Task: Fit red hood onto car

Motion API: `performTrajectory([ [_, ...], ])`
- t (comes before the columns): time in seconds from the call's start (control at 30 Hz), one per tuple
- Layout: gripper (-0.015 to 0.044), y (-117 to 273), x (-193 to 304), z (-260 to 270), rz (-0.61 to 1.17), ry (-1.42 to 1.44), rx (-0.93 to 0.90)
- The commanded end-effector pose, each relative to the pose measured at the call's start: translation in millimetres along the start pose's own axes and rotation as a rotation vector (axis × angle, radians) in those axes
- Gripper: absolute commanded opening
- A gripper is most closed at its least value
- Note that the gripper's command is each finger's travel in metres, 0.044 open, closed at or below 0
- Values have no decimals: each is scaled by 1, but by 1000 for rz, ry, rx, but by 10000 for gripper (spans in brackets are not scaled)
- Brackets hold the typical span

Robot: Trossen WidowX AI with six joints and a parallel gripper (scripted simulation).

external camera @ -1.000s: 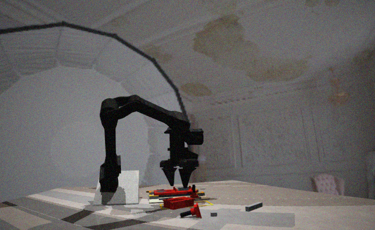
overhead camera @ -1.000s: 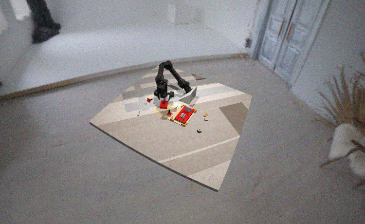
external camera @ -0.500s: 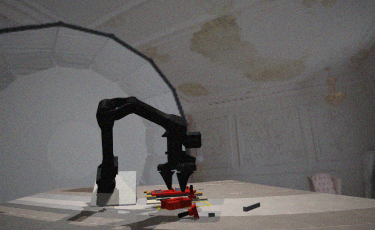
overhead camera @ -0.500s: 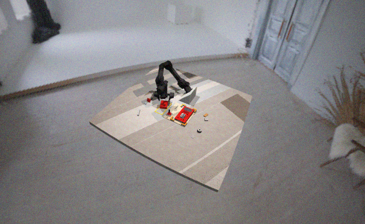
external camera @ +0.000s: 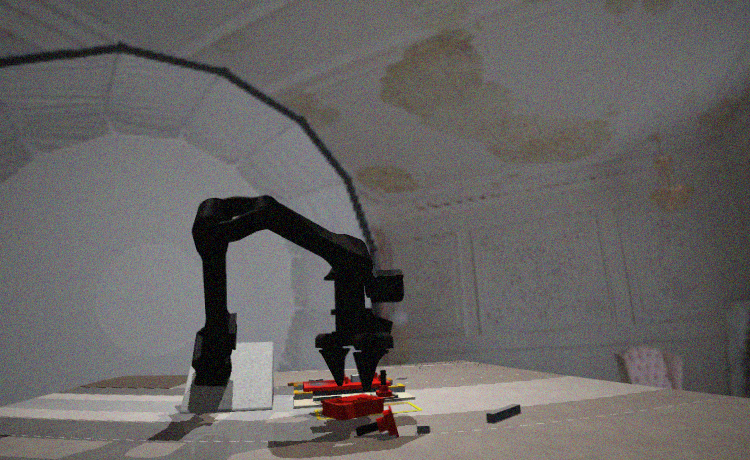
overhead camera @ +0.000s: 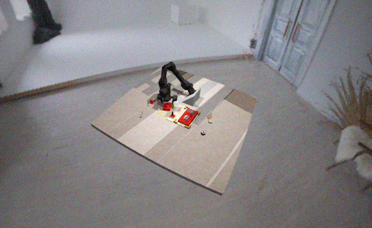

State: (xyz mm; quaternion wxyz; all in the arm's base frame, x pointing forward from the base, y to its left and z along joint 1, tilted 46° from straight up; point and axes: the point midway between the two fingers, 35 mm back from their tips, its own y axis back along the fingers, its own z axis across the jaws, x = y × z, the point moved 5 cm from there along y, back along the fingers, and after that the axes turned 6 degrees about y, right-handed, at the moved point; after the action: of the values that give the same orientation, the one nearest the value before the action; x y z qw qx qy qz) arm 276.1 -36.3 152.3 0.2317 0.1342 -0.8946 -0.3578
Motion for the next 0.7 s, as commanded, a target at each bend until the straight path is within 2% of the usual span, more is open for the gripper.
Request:
performTrajectory([
  [0.0,440,-5,1,0,4,5,3],
  [0.67,440,-17,2,0,5,5,5],
])
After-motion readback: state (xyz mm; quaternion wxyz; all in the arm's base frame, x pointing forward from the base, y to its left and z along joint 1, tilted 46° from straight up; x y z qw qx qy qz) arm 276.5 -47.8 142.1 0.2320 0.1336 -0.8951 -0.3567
